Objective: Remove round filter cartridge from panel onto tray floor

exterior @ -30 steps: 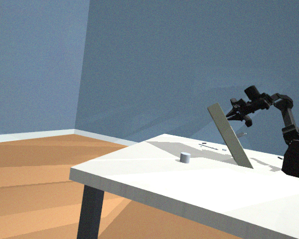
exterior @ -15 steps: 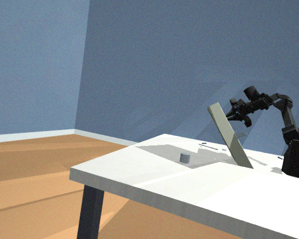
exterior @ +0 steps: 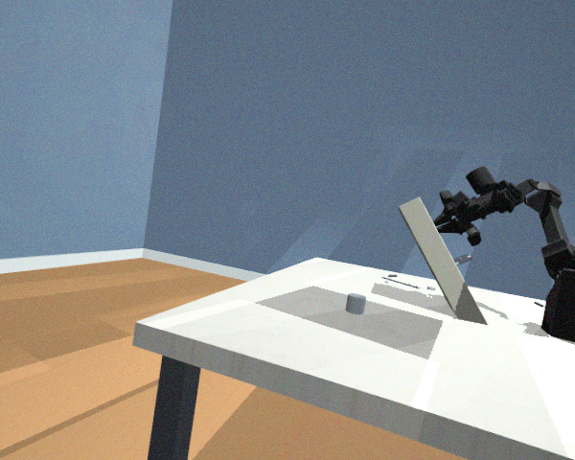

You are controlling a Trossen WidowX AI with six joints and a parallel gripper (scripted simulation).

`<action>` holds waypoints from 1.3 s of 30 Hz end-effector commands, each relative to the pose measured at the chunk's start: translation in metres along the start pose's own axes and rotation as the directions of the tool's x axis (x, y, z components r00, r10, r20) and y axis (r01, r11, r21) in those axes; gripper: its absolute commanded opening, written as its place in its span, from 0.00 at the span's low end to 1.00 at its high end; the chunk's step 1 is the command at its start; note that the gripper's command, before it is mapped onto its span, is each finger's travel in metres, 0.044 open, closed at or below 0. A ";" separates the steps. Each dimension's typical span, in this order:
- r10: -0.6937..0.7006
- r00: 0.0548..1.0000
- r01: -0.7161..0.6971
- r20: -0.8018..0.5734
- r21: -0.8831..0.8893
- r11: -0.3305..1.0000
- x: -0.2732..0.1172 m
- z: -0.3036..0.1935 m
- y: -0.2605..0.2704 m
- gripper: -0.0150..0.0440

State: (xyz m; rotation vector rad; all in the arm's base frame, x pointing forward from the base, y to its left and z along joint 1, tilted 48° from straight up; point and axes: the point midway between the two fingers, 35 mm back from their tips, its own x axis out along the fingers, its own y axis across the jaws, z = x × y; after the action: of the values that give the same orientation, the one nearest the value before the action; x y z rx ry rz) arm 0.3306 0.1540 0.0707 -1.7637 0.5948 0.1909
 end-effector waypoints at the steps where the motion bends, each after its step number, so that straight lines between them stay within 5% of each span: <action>1: 0.002 1.000 -0.002 0.003 -0.002 1.000 0.003 0.001 0.000 0.41; 19: 0.002 1.000 -0.002 0.003 -0.002 1.000 0.008 0.001 0.000 0.41; 32: -0.004 1.000 0.004 -0.001 -0.003 1.000 0.003 0.001 0.000 0.25; 39: 0.001 1.000 -0.001 0.002 0.193 0.981 0.007 0.001 0.000 0.25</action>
State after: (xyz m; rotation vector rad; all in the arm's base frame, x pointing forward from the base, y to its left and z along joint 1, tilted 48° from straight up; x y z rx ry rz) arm 0.3327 0.1538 0.0686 -1.6678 0.5925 0.1536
